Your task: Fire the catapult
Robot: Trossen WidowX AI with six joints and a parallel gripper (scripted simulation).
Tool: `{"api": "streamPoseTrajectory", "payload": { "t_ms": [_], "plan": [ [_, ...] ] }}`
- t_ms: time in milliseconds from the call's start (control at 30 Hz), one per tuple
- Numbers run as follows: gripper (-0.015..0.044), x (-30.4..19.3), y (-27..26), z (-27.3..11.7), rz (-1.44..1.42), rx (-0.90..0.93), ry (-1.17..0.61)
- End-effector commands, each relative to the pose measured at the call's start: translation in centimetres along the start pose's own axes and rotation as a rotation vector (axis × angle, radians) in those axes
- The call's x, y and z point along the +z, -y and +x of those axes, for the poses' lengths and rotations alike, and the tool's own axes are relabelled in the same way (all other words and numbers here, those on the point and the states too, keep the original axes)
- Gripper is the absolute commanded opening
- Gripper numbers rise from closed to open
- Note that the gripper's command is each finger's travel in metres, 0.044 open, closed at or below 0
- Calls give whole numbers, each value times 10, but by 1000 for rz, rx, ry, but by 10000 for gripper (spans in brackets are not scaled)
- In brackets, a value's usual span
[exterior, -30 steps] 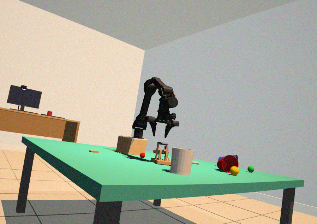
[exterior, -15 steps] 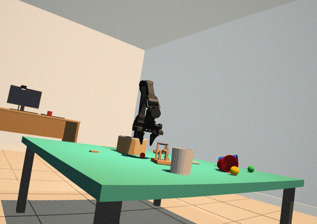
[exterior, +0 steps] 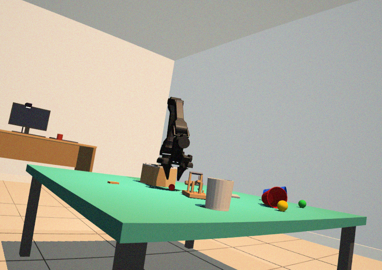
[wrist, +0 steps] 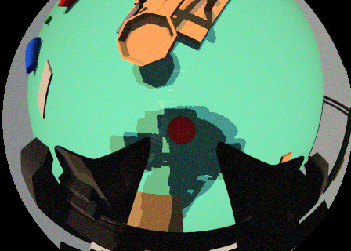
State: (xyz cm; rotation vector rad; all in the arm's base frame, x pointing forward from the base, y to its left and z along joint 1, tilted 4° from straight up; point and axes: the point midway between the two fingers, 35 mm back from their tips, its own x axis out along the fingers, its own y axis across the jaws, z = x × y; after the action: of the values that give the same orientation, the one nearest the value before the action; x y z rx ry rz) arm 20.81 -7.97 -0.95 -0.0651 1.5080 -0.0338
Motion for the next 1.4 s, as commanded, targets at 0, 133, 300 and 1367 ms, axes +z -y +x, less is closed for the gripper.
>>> {"api": "streamPoseTrajectory", "payload": {
  "t_ms": [0, 133, 300, 1367],
  "plan": [
    [300, -2, -1, 6, -6, 7, -5],
    [300, -1, -1, 12, -6, 7, -5],
    [300, -1, -1, 21, -6, 7, -5],
    [10, 0, -1, 35, -6, 7, -5]
  ]
}}
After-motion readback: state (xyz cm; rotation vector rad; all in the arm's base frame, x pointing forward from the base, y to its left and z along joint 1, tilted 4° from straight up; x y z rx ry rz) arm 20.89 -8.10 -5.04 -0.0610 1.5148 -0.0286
